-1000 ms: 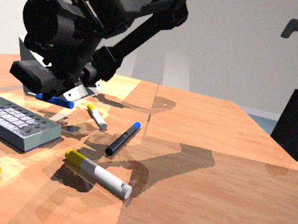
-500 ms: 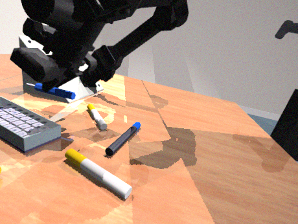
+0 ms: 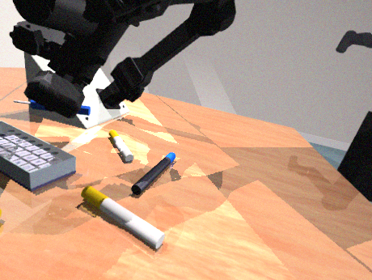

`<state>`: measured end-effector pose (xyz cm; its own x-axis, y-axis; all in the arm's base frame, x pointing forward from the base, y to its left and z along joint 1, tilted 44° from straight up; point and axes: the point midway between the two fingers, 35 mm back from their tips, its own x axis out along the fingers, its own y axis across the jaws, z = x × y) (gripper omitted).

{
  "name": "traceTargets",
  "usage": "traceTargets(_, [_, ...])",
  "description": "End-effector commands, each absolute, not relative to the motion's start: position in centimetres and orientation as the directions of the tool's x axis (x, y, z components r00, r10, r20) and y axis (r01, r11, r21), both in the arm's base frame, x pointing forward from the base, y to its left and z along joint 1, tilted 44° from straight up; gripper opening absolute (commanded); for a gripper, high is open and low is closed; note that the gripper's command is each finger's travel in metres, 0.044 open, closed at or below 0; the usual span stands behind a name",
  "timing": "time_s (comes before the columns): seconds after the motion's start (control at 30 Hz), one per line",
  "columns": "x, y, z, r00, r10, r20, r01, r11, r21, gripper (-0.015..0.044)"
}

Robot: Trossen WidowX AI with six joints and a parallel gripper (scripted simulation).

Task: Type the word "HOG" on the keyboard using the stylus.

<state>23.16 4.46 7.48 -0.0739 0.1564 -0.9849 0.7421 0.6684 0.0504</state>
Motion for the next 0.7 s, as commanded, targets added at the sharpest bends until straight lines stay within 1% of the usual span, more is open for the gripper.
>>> traceTargets(0.0, [23.8, 4.1, 7.6, -0.078, 0.124, -0.989, 0.629, 0.776, 0.048, 0.0])
traceTargets(0.33, [25.0, 3.5, 7.9, -0.09, 0.06, -0.994, 0.314, 0.949, 0.029, 0.0])
traceTargets(0.67, [26.2, 3.0, 8.1, -0.102, -0.004, -0.995, -0.043, 0.999, 0.0, 0.0])
